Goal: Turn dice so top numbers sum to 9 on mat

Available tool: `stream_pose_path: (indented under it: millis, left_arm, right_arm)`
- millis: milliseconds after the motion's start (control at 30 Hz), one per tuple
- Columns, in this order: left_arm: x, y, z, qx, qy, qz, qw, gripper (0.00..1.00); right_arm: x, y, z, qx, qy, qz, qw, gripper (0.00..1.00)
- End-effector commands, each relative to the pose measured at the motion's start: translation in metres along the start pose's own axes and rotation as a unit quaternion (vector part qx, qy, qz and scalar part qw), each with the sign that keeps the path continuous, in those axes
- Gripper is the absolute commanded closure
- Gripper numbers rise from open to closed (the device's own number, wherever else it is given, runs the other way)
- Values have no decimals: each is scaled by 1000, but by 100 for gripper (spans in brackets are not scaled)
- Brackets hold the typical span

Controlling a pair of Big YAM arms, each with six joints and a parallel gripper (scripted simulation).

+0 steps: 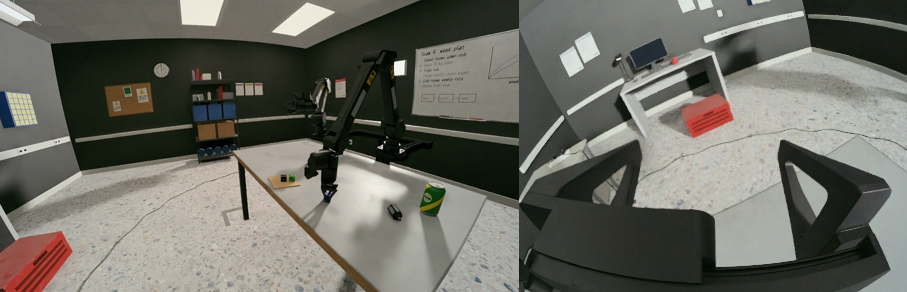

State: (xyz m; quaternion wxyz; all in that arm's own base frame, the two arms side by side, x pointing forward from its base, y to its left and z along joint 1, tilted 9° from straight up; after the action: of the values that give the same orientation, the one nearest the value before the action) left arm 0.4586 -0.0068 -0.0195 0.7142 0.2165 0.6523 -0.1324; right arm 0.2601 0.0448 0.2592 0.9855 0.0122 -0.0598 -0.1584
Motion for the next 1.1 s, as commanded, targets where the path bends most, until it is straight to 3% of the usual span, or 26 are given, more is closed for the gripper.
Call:
stream_pose_path:
  millis: [0, 1067]
  left_arm:
    - [5, 11, 4, -4, -8, 3, 1000, 55]
    - [-1, 13, 6, -5, -13, 6, 1000, 55]
  right_arm:
    - [1, 1, 3, 2, -3, 0, 1000, 0]
    - [1, 1, 3, 2, -3, 0, 1000, 0]
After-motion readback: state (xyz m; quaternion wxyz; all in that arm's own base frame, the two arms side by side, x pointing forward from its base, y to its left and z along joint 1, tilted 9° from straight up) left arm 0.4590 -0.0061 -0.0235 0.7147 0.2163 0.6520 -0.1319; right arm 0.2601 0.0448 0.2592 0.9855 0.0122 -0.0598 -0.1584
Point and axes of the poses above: on each arm, the point where the finger pads meet when closed, its own x axis out along the fingers, its own y axis across the jaws, z = x × y, the point moved 7 cm from there along -x, back along the fingers, and after that the axes turned 13 degrees about -x, right-handed, at the moved point
